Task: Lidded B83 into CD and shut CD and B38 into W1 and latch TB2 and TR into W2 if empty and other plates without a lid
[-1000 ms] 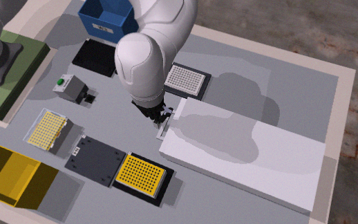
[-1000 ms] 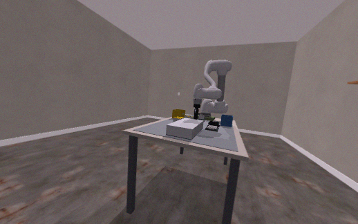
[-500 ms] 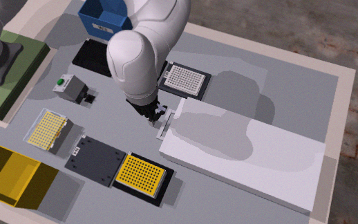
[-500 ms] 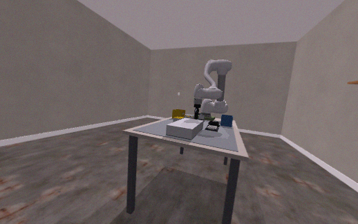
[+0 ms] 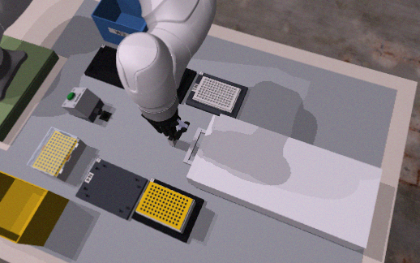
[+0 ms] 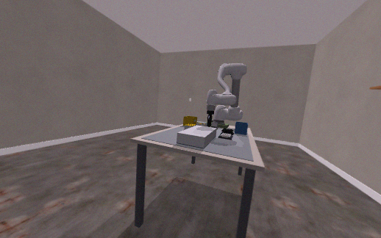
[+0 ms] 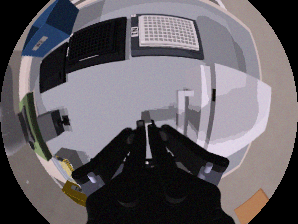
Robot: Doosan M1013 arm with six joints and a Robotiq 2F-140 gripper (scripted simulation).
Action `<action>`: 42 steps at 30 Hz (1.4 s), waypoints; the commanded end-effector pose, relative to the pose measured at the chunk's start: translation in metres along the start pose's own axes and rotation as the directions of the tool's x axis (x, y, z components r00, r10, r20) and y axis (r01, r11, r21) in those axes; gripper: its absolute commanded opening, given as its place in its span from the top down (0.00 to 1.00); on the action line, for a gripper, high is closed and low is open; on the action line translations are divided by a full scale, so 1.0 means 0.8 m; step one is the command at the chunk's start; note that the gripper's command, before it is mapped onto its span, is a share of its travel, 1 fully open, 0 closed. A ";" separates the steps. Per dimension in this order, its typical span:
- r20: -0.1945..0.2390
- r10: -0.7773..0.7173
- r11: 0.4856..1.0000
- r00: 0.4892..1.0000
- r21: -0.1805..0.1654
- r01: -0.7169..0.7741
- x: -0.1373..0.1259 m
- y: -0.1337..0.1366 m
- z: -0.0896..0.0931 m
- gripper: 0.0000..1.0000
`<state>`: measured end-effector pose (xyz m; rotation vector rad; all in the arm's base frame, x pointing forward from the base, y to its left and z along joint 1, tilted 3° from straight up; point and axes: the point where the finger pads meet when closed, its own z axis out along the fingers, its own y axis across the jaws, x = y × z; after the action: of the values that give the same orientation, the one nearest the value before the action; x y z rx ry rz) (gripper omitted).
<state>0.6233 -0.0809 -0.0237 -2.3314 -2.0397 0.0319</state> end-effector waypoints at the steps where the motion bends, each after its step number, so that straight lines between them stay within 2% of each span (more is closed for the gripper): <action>1: 0.000 0.000 1.000 1.000 0.000 0.000 0.000 -0.004 0.000 1.00; 21: 0.000 0.000 1.000 1.000 0.000 0.000 0.000 -0.014 0.000 1.00; 42: 0.000 0.000 1.000 1.000 0.000 0.000 0.000 -0.014 -0.032 1.00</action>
<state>0.6128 -0.0798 -0.0013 -2.3315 -2.0398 0.0318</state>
